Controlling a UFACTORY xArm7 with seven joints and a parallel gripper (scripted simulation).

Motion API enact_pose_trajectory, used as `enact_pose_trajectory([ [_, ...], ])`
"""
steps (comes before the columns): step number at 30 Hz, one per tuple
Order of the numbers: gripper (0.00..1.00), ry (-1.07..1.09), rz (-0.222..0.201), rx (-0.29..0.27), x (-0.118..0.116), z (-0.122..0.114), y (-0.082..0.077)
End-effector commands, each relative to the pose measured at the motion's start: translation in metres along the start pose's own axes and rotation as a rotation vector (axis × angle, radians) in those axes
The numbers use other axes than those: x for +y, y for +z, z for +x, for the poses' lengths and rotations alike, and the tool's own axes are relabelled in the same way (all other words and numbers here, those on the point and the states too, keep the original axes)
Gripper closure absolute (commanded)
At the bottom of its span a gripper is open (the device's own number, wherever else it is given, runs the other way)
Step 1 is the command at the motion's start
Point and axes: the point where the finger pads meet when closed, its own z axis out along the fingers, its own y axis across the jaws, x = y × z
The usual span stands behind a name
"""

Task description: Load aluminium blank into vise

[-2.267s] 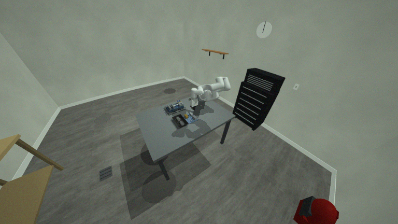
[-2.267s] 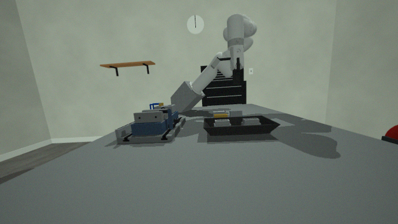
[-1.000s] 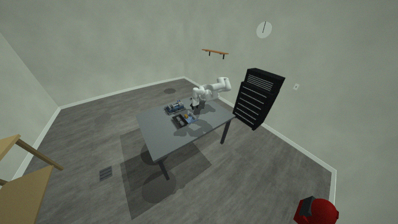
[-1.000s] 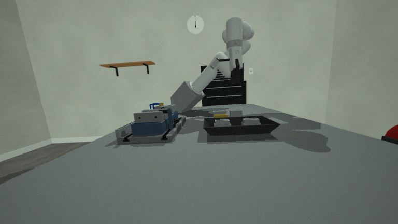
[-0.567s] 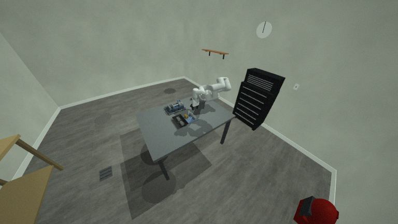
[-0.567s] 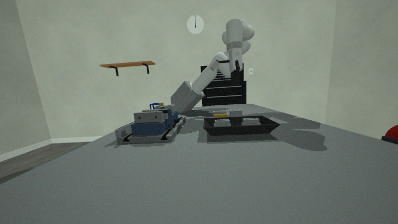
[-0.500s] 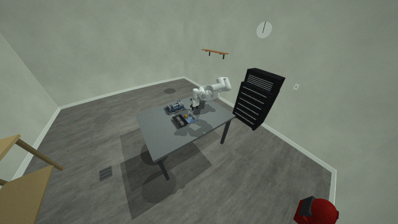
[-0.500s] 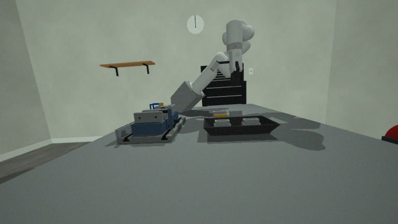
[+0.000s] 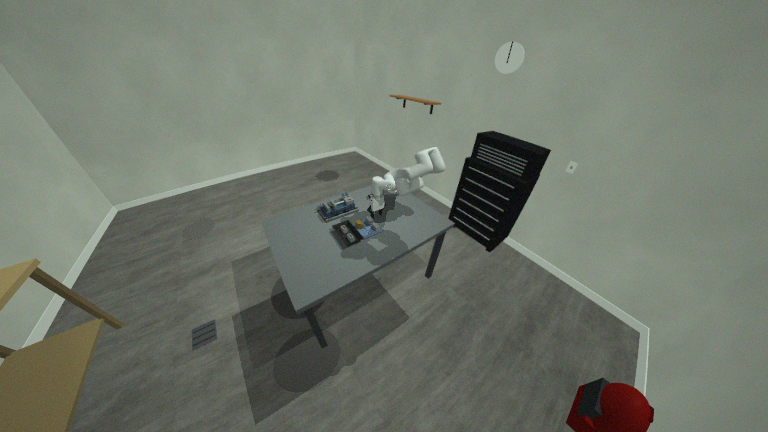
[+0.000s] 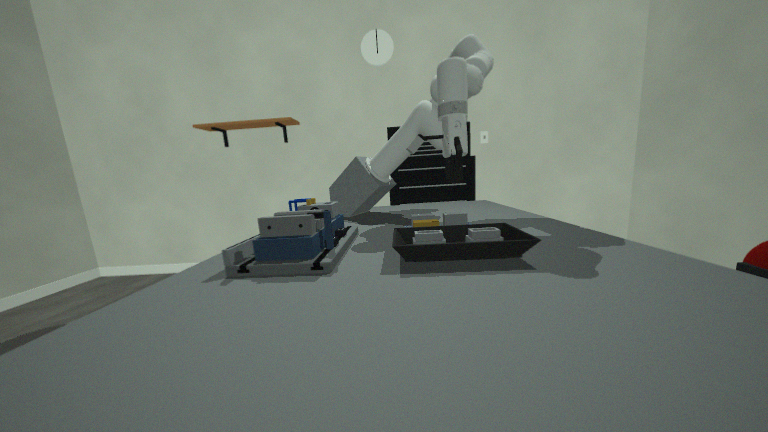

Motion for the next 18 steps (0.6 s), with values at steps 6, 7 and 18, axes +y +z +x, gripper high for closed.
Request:
enact_pose_trajectory([
  [6,0.31,-0.001,0.003,-0.002,-0.003,-0.001,0.040],
  [7,0.31,-0.001,0.003,-0.002,-0.003,-0.001,0.044],
  [18,0.31,-0.001,0.003,-0.002,-0.003,-0.002,0.067],
])
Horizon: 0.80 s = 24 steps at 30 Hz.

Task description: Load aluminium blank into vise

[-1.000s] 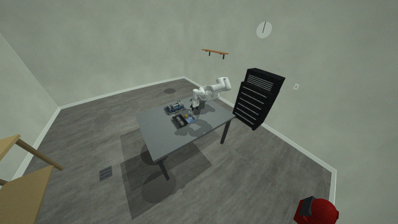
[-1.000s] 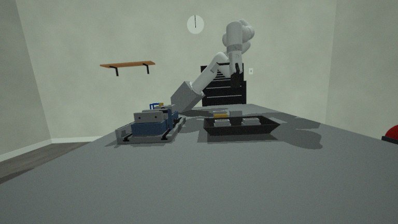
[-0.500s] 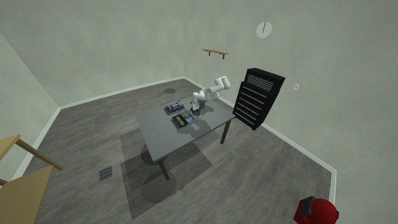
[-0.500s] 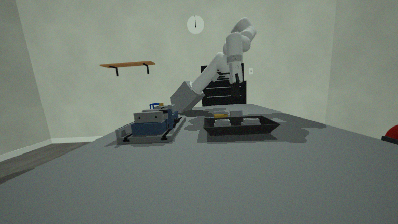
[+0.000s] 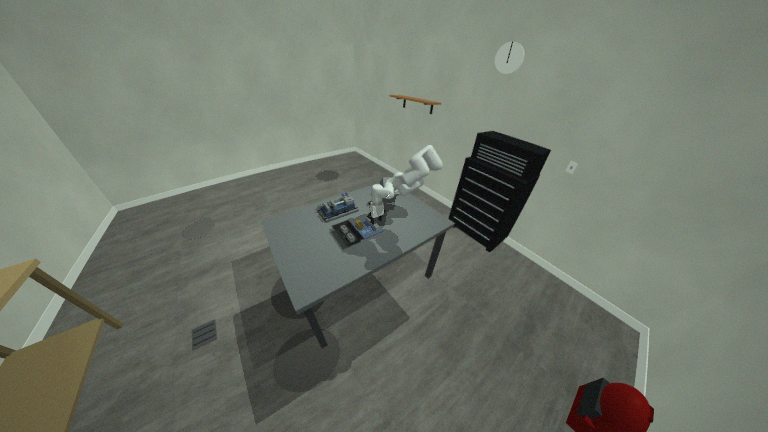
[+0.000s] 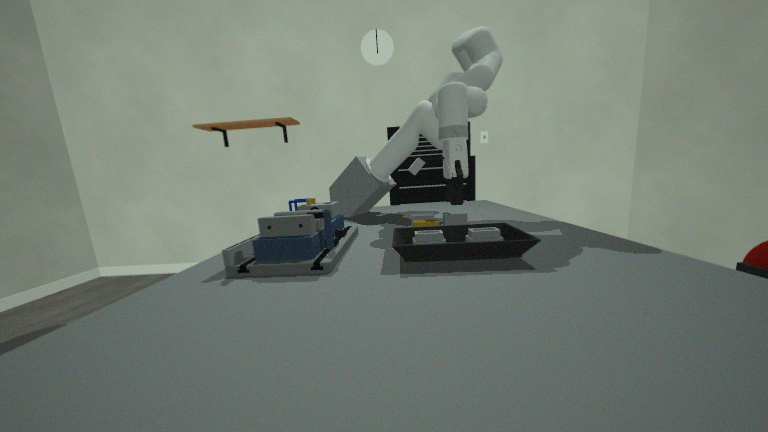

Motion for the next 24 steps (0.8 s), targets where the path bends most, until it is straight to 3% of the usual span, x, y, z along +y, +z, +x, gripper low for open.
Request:
enact_pose_trajectory([
  [1,0.31,-0.001,0.005,-0.003,-0.0032,-0.0006,0.0120],
  [24,0.31,-0.001,0.004,-0.003,-0.0031,-0.0007,0.0208],
])
